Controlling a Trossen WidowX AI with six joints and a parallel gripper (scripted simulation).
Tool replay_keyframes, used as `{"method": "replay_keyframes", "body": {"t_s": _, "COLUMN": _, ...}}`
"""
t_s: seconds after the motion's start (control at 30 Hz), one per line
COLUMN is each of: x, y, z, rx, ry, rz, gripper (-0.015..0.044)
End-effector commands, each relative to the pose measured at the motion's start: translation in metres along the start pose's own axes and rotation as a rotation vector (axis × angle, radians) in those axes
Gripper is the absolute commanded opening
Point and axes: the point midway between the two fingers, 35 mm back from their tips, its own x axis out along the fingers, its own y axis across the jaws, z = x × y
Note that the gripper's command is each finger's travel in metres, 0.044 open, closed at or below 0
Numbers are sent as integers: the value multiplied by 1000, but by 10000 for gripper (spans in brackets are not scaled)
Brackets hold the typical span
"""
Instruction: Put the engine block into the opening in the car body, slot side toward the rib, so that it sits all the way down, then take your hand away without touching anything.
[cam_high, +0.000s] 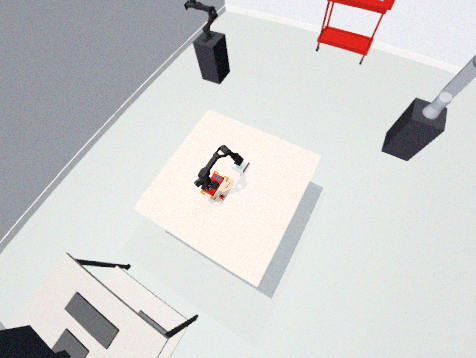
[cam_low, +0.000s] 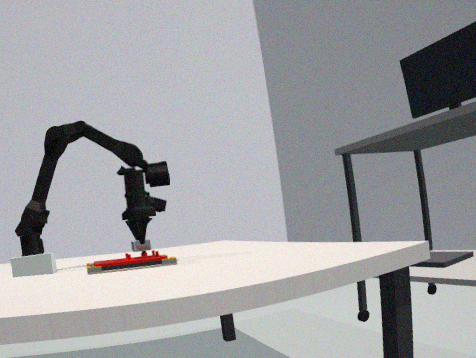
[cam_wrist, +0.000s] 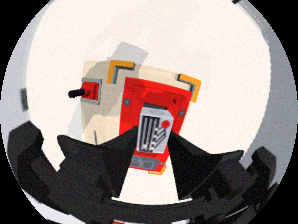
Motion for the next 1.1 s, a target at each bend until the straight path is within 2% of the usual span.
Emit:
{"method": "replay_keyframes", "body": {"t_s": 0.0, "x": 1, "y": 0, "z": -1, "rx": 42, "ry": 4, "rz": -4, "gripper": 158}}
{"method": "replay_keyframes", "body": {"t_s": 0.17, "x": 1, "y": -1, "z": -1, "rx": 146, "ry": 4, "rz": -4, "gripper": 158}}
{"method": "replay_keyframes", "body": {"t_s": 0.6, "x": 2, "y": -1, "z": -1, "rx": 15, "ry": 4, "rz": -4, "gripper": 158}}
{"method": "replay_keyframes", "body": {"t_s": 1.07, "x": 2, "y": -1, "z": -1, "rx": 121, "ry": 4, "rz": -4, "gripper": 158}}
